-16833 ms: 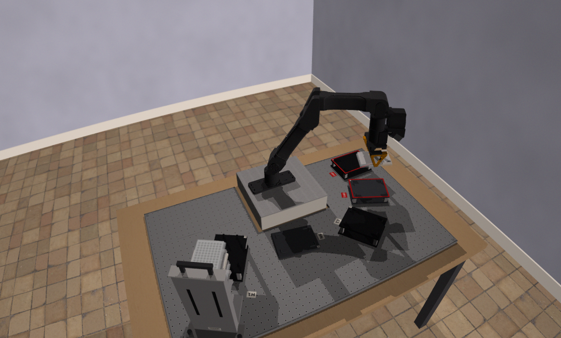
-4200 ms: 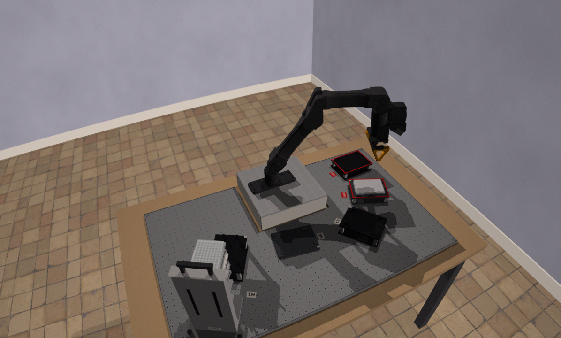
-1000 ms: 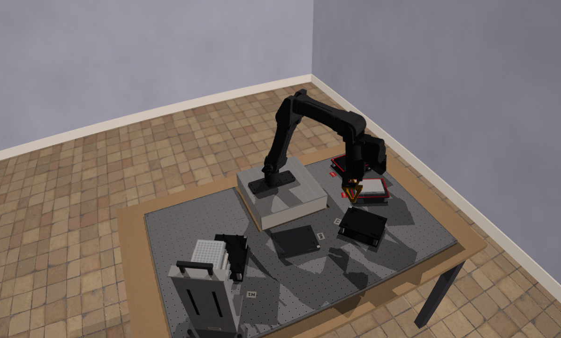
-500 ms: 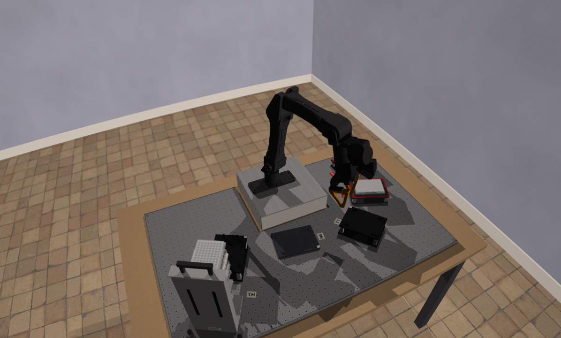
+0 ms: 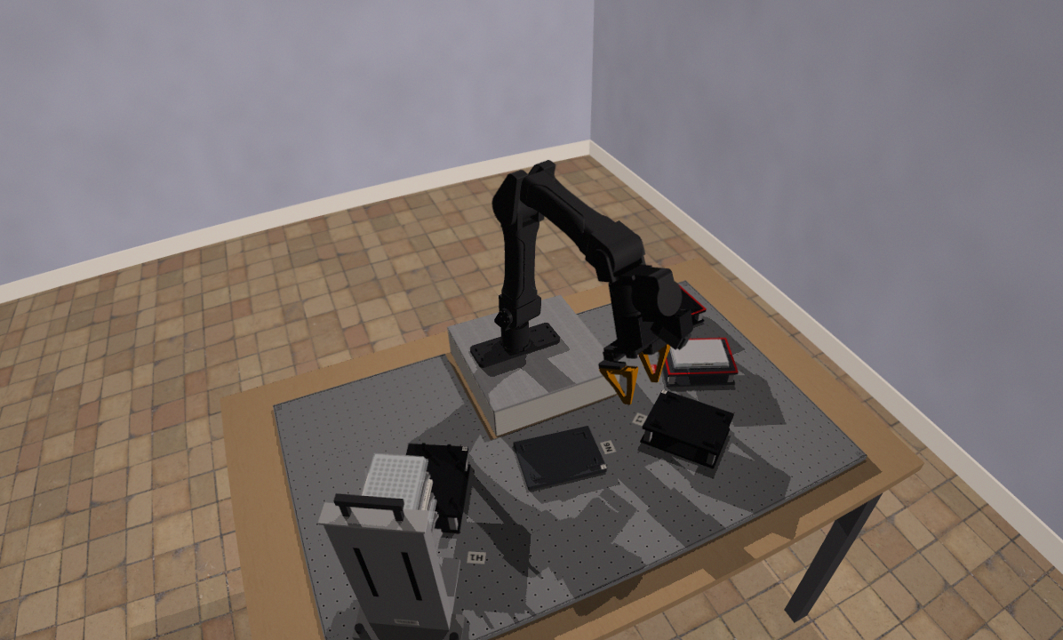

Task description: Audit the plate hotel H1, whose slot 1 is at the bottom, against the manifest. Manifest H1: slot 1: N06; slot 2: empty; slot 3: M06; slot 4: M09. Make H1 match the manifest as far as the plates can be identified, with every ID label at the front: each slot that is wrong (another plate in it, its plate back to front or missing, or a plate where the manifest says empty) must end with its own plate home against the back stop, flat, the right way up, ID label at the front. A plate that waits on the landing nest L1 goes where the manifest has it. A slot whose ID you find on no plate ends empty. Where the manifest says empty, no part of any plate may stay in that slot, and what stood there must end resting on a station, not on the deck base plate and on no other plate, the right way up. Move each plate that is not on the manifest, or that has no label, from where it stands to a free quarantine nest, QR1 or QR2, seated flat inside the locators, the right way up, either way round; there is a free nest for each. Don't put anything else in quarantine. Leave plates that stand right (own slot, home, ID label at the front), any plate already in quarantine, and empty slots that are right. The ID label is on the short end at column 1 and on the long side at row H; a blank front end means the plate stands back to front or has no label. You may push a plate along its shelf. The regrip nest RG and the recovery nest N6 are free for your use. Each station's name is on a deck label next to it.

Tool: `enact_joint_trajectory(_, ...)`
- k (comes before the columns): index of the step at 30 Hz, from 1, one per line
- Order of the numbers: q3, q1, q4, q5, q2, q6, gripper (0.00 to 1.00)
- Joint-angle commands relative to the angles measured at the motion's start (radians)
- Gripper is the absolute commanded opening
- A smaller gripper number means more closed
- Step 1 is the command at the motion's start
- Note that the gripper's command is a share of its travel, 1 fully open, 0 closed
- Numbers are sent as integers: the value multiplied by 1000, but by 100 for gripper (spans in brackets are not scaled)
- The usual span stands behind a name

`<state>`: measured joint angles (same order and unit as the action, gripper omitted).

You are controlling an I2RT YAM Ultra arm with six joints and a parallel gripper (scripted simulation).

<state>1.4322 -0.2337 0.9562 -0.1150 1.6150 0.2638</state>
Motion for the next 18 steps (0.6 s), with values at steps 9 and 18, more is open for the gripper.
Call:
enact_joint_trajectory(9,-116,78,-196,-31,-94,-80,100)
enact_joint_trajectory(18,-189,35,-285,-85,-133,-183,100)
